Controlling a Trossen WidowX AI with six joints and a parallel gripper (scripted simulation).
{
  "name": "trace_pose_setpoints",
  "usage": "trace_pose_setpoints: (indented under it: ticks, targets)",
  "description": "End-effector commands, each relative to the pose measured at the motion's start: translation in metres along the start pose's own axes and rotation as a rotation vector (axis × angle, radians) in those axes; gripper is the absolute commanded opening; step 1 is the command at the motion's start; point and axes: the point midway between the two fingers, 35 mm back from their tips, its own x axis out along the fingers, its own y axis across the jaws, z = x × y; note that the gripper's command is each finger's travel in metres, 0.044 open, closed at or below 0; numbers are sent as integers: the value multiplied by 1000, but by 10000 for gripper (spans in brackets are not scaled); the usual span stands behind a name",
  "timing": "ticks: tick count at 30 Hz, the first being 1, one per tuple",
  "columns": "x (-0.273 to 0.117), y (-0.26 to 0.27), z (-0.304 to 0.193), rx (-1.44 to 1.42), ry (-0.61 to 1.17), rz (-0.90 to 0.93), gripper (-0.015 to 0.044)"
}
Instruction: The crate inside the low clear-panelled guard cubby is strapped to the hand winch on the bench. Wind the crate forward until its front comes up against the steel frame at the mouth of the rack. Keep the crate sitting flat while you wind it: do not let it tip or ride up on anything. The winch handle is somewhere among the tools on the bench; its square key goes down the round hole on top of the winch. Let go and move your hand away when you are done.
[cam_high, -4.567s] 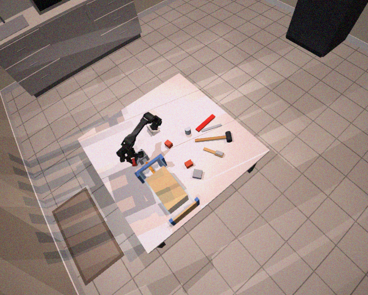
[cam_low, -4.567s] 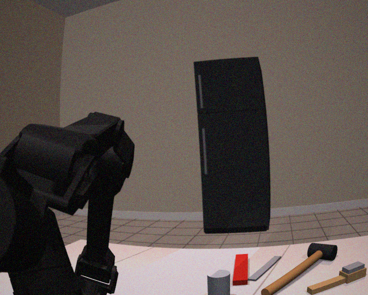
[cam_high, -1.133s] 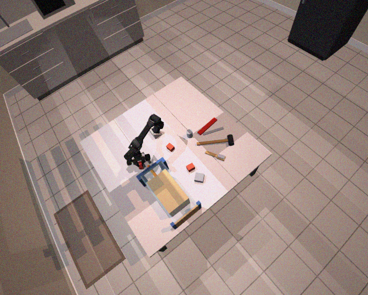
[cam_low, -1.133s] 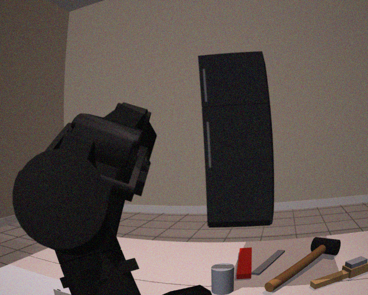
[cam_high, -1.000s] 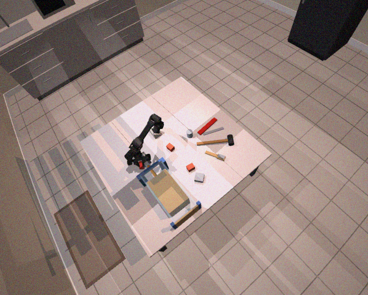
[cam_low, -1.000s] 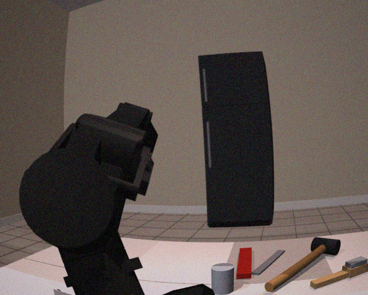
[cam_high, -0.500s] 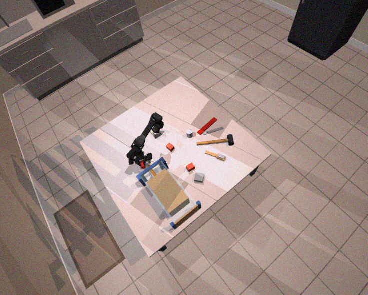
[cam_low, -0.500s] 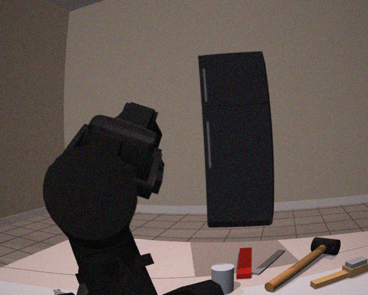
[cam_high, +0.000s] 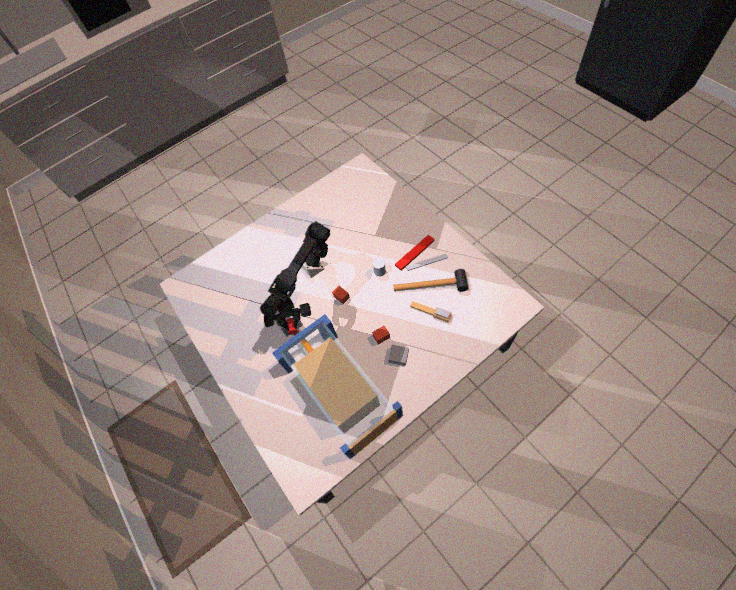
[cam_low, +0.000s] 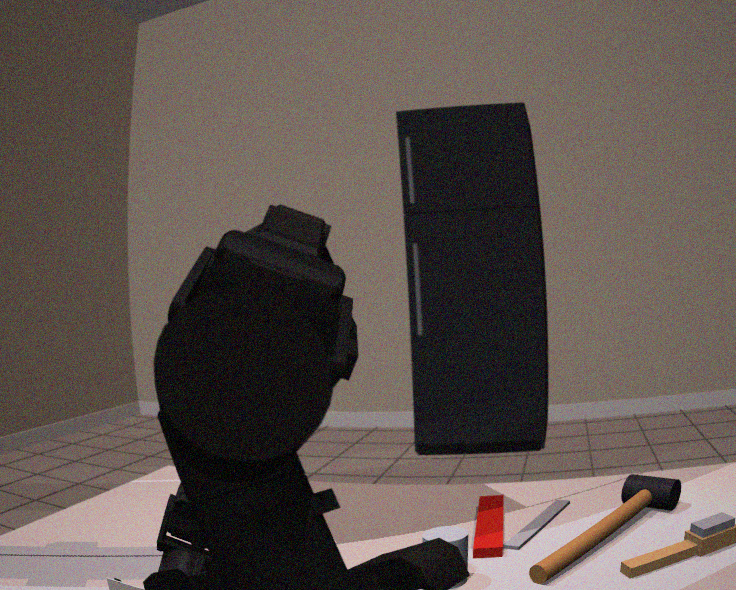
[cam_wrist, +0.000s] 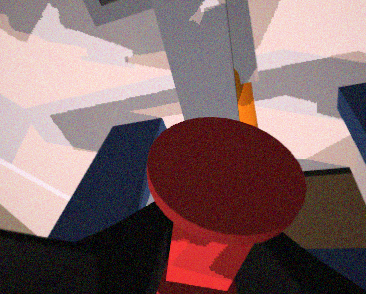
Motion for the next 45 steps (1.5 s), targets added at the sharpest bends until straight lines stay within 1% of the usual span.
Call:
trace_pose_setpoints:
  ticks: [1,45]
  targets:
    - [2,-13,6,16,-15,-27,0]
    - [-14,-50,38,18,-17,-29,0]
